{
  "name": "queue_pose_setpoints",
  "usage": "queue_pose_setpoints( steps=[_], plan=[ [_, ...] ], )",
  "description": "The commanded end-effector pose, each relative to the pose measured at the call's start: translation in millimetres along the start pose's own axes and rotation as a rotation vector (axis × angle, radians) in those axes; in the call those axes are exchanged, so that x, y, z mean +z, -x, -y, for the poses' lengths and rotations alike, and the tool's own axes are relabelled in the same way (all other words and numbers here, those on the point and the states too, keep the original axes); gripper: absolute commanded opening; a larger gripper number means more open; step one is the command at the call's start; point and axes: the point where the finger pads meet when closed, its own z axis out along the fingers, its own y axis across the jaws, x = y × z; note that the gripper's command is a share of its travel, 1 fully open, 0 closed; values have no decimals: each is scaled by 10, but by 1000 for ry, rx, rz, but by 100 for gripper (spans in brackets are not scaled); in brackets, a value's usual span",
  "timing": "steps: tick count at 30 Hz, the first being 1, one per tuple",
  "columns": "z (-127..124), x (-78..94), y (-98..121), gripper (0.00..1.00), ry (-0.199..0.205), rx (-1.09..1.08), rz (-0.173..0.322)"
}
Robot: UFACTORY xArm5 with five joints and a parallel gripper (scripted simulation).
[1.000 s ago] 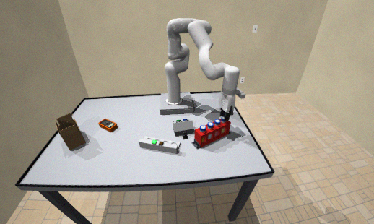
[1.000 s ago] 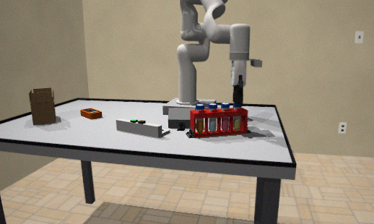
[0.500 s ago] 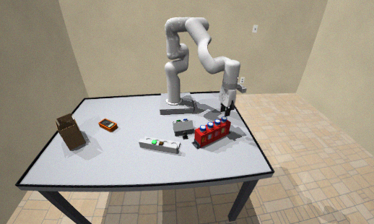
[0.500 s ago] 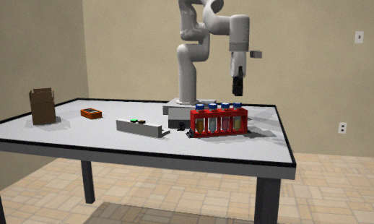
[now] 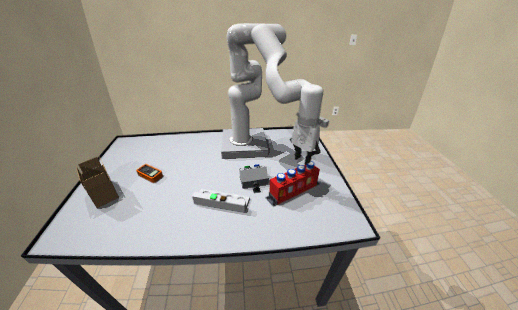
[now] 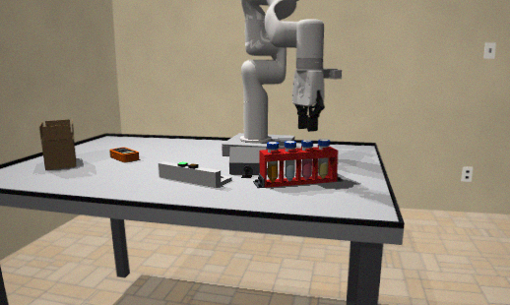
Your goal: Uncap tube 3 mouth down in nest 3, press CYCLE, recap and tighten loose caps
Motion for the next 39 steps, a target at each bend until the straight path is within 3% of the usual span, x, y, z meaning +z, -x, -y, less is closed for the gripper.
queue_pose_setpoints(
  steps=[1,14,39],
  plan=[
    [-16,-18,9,46,7,-12,-11],
    [-19,338,5,46,7,-12,-11],
    [-17,413,4,46,7,-12,-11]
  ],
)
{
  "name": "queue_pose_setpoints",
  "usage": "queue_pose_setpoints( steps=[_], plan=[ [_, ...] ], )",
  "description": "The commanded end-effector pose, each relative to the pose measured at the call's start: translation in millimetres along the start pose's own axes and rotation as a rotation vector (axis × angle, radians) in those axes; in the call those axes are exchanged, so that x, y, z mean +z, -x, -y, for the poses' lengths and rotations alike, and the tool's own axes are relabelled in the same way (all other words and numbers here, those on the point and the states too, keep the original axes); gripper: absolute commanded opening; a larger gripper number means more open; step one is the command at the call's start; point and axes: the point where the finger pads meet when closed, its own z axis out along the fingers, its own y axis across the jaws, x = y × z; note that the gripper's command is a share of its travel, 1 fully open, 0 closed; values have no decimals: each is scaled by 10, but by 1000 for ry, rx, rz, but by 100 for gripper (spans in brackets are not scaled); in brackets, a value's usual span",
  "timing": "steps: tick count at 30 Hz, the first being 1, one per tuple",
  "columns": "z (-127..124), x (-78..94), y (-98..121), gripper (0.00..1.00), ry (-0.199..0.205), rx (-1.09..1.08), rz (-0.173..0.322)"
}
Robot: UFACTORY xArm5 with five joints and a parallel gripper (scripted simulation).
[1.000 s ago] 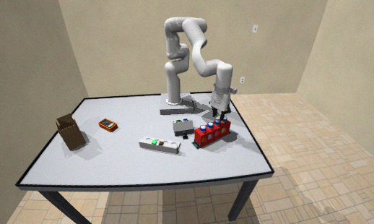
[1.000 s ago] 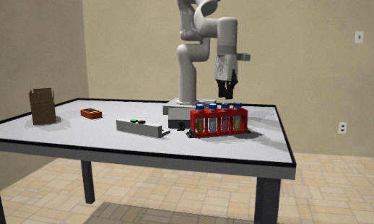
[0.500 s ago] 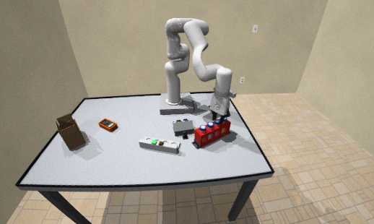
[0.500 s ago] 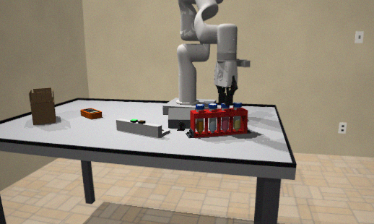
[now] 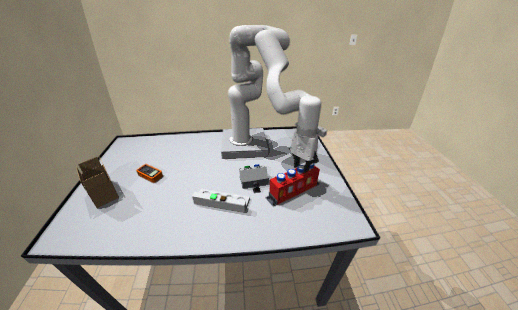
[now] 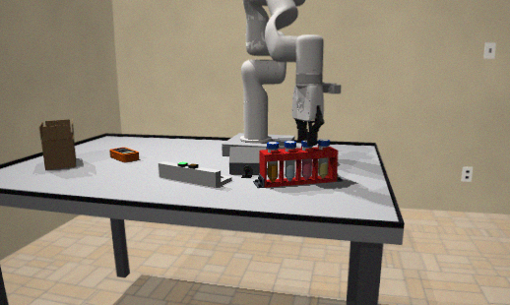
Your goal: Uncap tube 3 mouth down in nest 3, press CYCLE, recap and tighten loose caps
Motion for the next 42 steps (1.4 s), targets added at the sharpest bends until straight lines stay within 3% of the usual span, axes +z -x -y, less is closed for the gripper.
queue_pose_setpoints(
  steps=[1,9,10,24,42],
  plan=[
    [-16,3,2,46,6,0,-11],
    [-16,23,2,46,6,0,-11],
    [-16,23,2,0,6,0,-11],
    [-16,23,2,0,6,0,-11],
    [-16,23,2,0,5,320,-12]
  ],
)
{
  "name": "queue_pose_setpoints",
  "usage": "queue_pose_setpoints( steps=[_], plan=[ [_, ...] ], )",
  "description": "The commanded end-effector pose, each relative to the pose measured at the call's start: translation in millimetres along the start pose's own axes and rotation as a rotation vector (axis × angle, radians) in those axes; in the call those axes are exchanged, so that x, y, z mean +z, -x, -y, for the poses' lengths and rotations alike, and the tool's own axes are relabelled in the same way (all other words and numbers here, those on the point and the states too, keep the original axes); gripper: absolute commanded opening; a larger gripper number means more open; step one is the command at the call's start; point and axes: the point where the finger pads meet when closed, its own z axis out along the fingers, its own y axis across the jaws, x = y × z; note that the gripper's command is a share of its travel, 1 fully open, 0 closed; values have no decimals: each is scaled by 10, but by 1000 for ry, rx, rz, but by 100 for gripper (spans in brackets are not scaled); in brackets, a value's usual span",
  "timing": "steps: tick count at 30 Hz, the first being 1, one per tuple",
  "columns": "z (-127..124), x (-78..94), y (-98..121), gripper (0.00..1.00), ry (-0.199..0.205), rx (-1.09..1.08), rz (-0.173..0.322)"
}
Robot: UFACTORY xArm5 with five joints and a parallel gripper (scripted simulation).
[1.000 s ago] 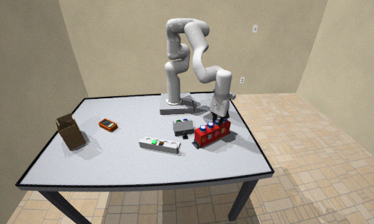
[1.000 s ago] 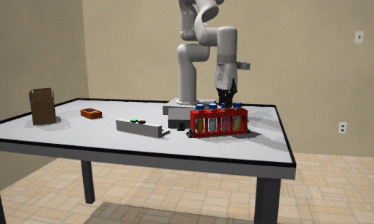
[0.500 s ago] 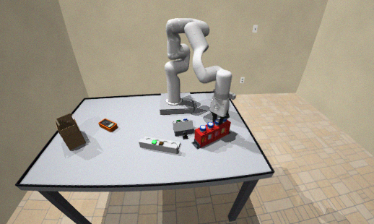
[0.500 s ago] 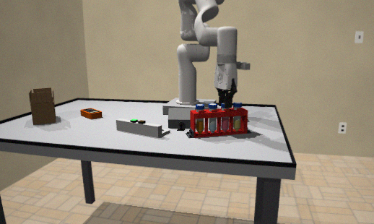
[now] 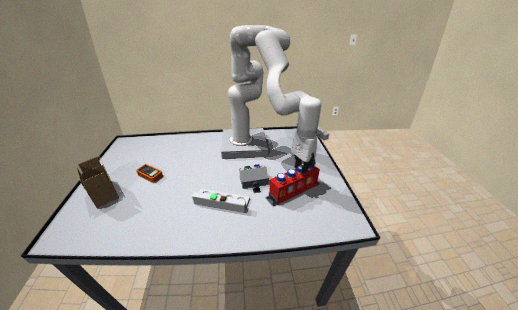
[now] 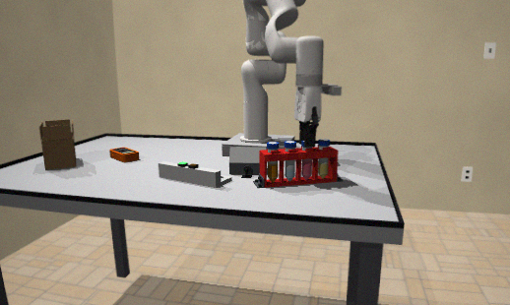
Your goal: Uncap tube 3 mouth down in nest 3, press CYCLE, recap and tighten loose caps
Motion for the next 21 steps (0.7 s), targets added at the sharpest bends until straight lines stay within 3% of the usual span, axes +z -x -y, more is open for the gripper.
queue_pose_setpoints(
  steps=[1,13,14,21],
  plan=[
    [-16,-14,-2,0,3,95,-12],
    [-16,-14,-2,0,2,244,-12],
    [-16,-14,-2,46,2,244,-12],
    [-16,-14,-2,46,2,244,-12]
  ],
)
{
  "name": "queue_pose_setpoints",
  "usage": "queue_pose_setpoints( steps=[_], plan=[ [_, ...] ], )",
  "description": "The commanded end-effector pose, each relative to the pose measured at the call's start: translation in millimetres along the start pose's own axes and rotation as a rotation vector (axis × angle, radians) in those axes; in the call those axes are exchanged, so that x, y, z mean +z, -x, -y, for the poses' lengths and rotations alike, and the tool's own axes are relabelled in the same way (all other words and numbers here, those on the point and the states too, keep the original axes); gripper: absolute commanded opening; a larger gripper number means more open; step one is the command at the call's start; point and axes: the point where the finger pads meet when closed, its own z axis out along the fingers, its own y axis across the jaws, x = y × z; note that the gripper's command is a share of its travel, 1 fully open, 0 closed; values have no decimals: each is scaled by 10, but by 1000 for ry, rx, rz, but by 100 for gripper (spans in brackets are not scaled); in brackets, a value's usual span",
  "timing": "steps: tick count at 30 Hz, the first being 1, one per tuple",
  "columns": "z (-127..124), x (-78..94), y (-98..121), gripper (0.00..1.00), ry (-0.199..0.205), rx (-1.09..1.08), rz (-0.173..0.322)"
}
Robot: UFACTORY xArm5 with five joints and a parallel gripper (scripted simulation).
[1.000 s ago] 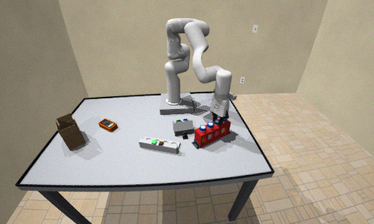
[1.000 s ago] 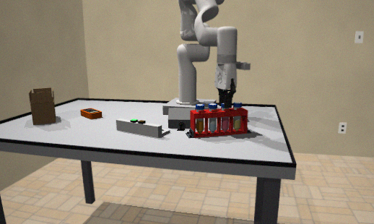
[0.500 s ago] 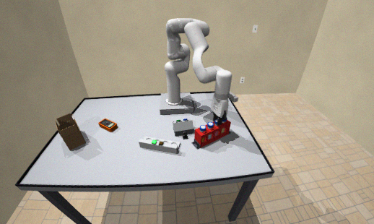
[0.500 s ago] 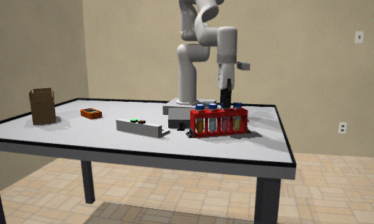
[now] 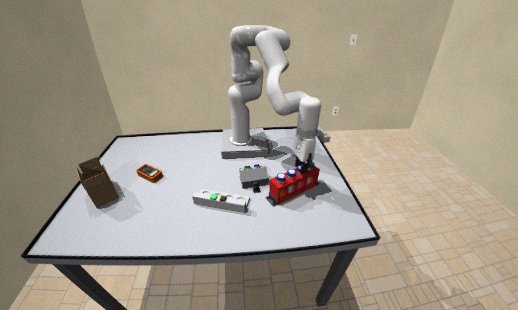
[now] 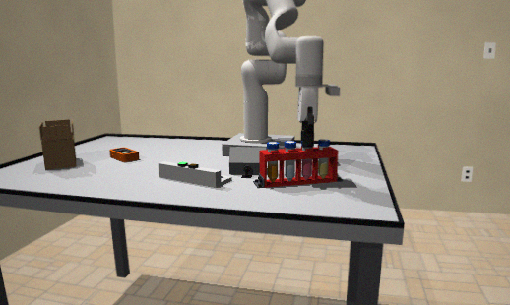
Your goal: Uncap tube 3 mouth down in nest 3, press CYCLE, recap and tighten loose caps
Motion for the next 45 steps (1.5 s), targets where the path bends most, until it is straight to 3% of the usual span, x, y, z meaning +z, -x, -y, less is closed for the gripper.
queue_pose_setpoints(
  steps=[1,5,17,25,29,33,36,41,45],
  plan=[
    [-18,-18,-8,46,2,0,-13],
    [-18,-18,-8,46,2,0,-13],
    [-19,-379,-4,46,2,0,-13],
    [-19,-474,-3,46,2,0,-13],
    [-99,-470,318,46,4,-309,-12],
    [-147,-468,510,46,5,-468,-11],
    [-167,-467,591,46,5,-489,-12],
    [-264,-463,979,46,5,-489,-11],
    [-271,-462,1010,46,5,-489,-11]
  ],
)
